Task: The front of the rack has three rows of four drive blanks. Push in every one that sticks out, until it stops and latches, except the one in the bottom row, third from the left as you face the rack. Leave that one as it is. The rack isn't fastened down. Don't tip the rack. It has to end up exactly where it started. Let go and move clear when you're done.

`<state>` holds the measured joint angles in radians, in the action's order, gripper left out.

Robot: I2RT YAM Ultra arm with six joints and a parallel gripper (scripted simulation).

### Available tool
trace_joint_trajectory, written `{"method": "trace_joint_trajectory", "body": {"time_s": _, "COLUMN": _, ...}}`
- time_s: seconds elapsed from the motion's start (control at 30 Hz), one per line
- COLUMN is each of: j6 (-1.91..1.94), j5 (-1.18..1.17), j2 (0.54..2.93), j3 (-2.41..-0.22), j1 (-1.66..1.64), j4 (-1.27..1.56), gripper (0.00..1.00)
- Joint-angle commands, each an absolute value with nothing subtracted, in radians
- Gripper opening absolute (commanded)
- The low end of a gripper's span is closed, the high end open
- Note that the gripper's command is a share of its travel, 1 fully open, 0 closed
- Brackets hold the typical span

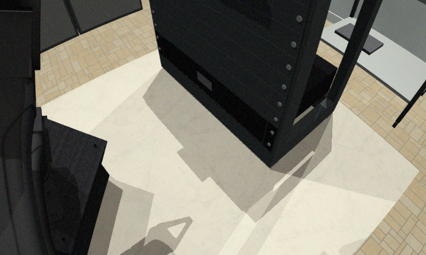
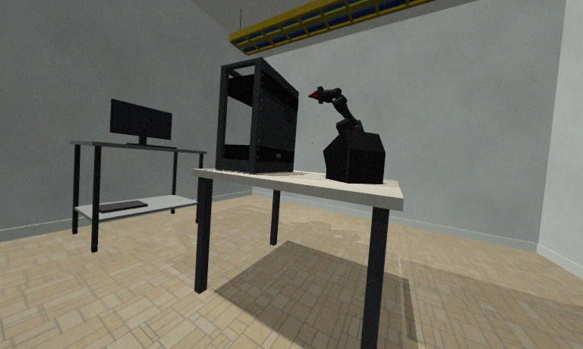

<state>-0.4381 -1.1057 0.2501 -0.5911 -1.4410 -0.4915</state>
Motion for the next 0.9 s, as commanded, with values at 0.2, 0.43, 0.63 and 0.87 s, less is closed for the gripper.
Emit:
{"method": "trace_joint_trajectory", "body": {"time_s": 0.2, "j6": -0.394, "j5": -1.111, "j2": 0.266, "j3": -0.569, "j1": -1.458, "j4": -0.539, "gripper": 0.0}}
{"method": "trace_joint_trajectory", "body": {"time_s": 0.43, "j6": -0.381, "j5": -1.117, "j2": 0.268, "j3": -0.566, "j1": -1.464, "j4": -0.556, "gripper": 0.0}}
{"method": "trace_joint_trajectory", "body": {"time_s": 0.63, "j6": -0.376, "j5": -1.119, "j2": 0.269, "j3": -0.565, "j1": -1.467, "j4": -0.563, "gripper": 0.0}}
{"method": "trace_joint_trajectory", "body": {"time_s": 0.87, "j6": -0.372, "j5": -1.121, "j2": 0.269, "j3": -0.564, "j1": -1.469, "j4": -0.568, "gripper": 0.0}}
